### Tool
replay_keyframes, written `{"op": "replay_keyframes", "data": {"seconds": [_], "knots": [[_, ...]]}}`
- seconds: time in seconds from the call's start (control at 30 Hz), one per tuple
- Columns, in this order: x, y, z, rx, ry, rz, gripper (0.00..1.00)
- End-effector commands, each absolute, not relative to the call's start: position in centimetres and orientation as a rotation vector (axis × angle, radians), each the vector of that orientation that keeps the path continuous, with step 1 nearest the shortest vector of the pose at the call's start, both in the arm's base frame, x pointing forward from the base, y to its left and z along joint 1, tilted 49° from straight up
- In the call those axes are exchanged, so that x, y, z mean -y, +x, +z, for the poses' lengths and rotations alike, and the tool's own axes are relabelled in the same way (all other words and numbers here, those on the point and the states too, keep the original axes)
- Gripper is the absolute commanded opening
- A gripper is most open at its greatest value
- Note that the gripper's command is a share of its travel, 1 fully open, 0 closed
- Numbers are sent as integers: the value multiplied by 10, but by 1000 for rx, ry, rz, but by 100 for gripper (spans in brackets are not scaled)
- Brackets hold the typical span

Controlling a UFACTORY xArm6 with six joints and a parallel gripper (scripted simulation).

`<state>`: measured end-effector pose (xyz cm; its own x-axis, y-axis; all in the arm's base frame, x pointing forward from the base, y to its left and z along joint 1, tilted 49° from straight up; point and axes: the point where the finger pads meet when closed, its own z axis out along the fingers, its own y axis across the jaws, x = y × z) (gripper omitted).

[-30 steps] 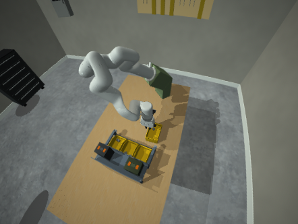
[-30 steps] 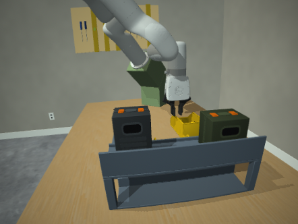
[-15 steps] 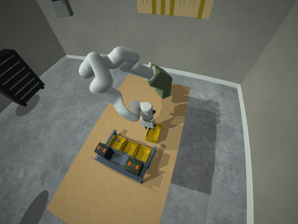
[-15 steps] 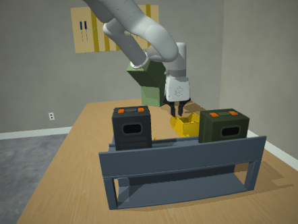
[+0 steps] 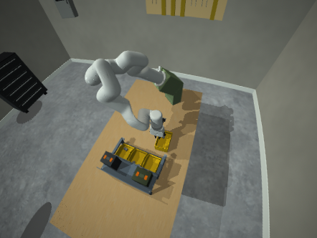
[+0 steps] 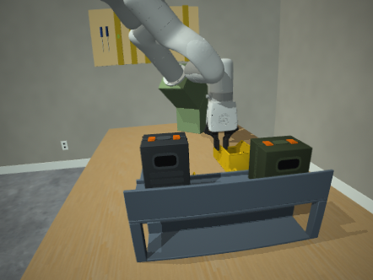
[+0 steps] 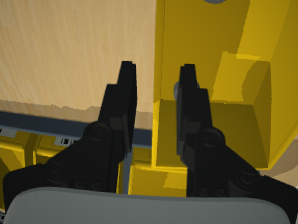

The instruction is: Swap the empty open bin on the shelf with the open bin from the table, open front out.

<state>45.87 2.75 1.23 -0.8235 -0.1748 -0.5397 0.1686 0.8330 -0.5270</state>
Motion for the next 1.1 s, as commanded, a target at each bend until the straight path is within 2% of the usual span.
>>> {"op": "replay_keyframes", "data": {"seconds": [0.0, 1.07], "knots": [[-25, 463, 8, -2418, -5, -766, 26], [-16, 472, -2, -2418, -5, -766, 26]]}}
